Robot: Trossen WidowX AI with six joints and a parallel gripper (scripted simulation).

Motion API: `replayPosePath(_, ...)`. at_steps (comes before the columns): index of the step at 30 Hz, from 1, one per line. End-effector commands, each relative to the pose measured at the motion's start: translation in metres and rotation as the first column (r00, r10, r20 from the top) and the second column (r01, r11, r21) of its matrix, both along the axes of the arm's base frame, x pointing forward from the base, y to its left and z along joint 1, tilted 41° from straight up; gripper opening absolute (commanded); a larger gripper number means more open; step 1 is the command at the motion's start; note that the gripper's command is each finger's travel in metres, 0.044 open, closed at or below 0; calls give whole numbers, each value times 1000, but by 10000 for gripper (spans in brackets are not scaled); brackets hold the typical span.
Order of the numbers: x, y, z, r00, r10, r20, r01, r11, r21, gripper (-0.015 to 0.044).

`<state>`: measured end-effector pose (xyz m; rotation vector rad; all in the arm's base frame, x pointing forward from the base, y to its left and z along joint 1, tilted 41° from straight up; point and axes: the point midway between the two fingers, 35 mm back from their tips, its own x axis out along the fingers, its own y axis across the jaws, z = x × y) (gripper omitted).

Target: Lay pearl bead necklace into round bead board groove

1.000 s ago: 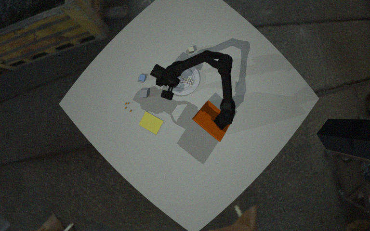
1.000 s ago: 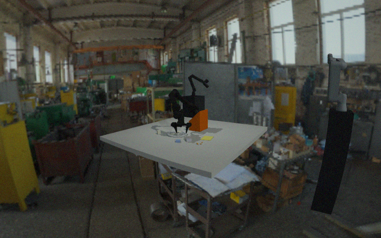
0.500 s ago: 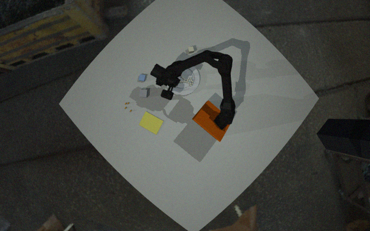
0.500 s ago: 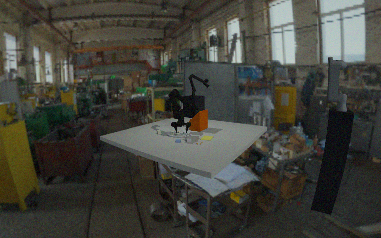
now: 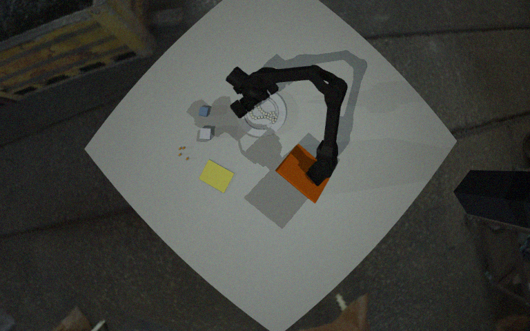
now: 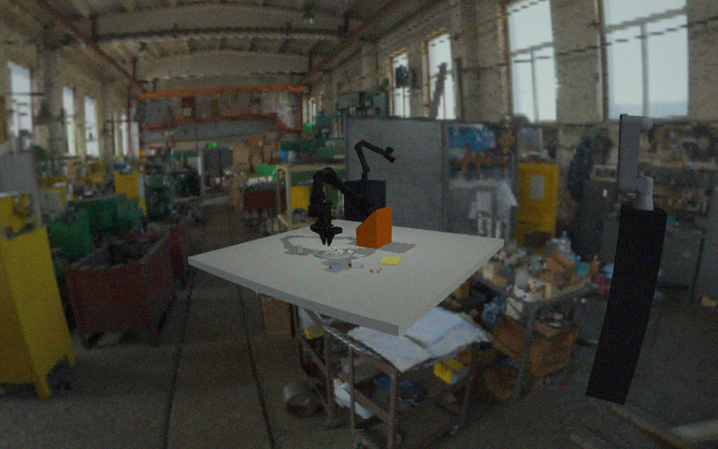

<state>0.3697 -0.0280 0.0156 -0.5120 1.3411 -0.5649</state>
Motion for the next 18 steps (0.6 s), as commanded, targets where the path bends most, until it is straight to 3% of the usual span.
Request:
replayPosePath(1, 0, -1, 5, 1000, -22, 21, 22, 1000, 3, 120)
replayPosePath(18, 4, -13, -10, 999, -22, 24, 22, 1000, 4, 120)
